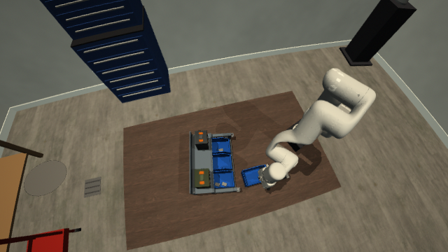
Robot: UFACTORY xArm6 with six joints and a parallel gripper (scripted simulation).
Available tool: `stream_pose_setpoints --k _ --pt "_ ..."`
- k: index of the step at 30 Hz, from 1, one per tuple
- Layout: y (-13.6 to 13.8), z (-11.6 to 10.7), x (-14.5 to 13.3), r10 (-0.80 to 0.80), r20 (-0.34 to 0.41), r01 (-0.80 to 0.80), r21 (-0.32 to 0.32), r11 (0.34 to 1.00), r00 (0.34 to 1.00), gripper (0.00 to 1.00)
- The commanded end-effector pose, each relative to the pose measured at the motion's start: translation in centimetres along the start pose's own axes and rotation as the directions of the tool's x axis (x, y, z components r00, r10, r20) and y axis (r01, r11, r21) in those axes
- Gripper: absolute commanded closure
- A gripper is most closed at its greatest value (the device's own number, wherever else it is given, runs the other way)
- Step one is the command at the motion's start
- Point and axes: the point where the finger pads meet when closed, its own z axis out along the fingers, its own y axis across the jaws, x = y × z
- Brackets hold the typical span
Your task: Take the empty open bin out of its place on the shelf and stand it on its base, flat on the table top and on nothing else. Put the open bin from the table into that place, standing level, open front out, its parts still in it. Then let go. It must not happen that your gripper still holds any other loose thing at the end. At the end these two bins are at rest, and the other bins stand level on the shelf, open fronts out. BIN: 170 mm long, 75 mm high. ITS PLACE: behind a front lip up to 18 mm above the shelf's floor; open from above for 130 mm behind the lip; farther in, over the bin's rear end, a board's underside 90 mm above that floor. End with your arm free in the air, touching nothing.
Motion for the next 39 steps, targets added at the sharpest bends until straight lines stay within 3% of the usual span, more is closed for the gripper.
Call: stream_pose_setpoints --k 1,18,39 --pt "0.1 -0.1 -0.1 0.000 0.003 0.000 -0.002 1.000 1.000 0.74" --pt "0.1 1.2 -0.2 0.001 0.003 -0.001 0.000 1.000 1.000 0.74" --pt "0.1 5.0 -0.3 0.001 0.003 -0.001 0.000 1.000 1.000 0.74"
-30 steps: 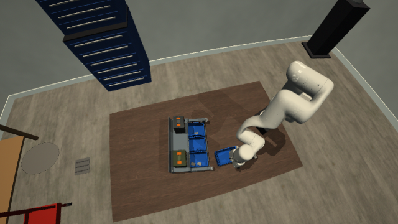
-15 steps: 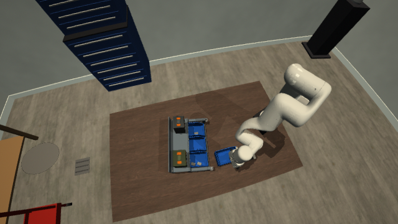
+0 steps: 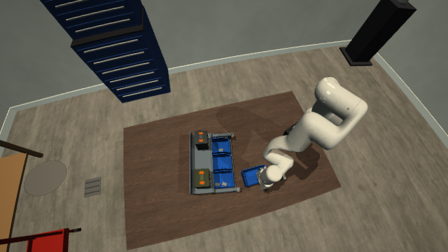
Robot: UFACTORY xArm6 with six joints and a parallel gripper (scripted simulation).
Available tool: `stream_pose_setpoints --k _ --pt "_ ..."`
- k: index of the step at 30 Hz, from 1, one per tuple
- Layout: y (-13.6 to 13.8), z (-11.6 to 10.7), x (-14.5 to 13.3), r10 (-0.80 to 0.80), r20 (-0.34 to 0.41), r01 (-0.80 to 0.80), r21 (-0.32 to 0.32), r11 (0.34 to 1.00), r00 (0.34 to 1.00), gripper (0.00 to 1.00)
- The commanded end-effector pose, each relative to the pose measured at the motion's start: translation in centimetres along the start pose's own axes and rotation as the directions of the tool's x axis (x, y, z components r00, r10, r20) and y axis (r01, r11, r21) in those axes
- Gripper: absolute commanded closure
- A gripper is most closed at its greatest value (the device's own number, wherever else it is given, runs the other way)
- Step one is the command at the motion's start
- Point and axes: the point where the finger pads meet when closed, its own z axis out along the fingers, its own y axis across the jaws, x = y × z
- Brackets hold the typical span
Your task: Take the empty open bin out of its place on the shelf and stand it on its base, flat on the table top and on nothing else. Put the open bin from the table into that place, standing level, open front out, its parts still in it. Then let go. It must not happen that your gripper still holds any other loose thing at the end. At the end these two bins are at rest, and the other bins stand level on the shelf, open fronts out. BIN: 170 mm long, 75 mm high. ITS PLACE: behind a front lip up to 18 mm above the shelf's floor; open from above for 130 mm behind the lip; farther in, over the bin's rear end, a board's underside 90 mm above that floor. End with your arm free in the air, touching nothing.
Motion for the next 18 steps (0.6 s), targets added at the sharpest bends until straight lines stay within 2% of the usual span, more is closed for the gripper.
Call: stream_pose_setpoints --k 1,18 --pt "0.1 0.8 -0.1 0.000 0.003 0.000 -0.001 1.000 1.000 0.74" --pt "0.1 2.3 -0.2 0.000 0.003 0.000 -0.001 1.000 1.000 0.74"
